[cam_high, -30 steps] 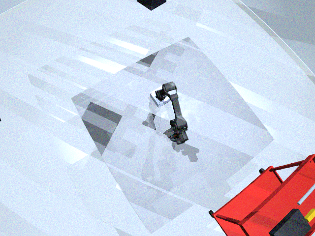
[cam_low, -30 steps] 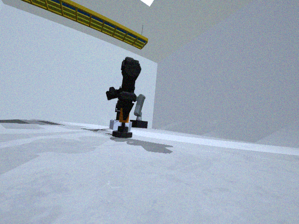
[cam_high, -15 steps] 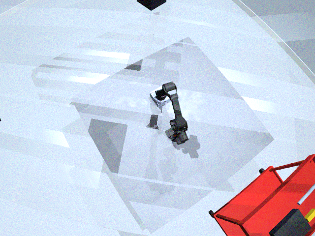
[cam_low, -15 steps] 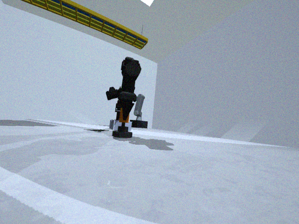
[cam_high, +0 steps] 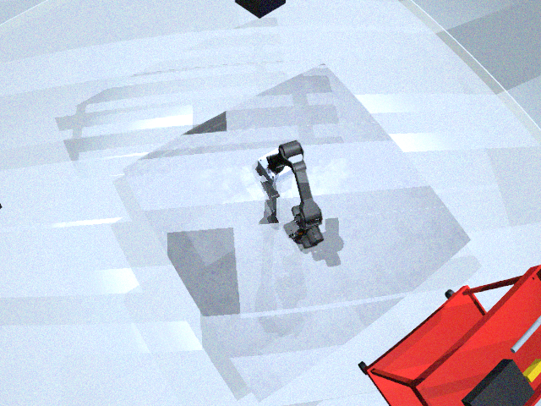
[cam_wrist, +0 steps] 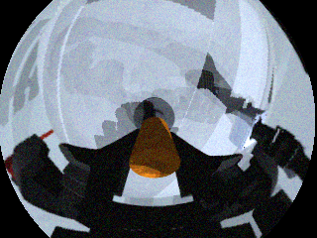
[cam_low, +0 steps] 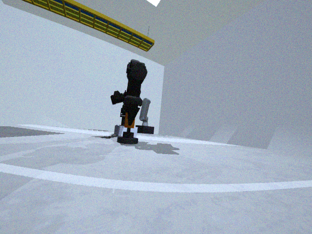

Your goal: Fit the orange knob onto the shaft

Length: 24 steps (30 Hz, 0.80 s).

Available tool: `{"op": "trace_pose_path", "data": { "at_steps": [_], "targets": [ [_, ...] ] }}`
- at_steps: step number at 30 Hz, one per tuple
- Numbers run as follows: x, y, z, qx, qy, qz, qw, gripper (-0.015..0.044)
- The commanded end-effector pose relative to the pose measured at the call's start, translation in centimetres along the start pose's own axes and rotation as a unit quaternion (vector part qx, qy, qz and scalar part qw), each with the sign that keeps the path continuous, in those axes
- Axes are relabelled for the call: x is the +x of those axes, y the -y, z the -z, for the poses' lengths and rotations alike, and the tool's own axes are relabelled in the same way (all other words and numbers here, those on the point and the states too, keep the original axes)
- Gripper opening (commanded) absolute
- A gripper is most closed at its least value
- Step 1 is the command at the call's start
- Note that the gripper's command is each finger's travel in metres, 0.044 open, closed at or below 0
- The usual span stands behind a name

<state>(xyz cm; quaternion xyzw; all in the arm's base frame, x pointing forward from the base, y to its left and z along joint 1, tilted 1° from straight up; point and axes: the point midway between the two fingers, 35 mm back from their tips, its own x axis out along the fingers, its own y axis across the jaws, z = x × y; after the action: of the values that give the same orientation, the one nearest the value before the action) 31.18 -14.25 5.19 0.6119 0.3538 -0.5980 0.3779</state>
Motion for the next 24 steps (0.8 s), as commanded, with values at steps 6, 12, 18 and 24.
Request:
{"op": "trace_pose_path", "data": {
  "at_steps": [6,12,18,24],
  "targets": [
    [-0.59,-0.21,-0.02,0.034,0.000,-0.002,0.999,0.0000],
    [-0.27,-0.41,0.02,0.034,0.000,-0.002,0.999,0.0000],
    [0.04,-0.38,0.03,0.034,0.000,-0.002,0.999,0.0000],
    [0.00,-0.25,0.02,0.034,0.000,-0.002,0.999,0.0000]
  ]
}}
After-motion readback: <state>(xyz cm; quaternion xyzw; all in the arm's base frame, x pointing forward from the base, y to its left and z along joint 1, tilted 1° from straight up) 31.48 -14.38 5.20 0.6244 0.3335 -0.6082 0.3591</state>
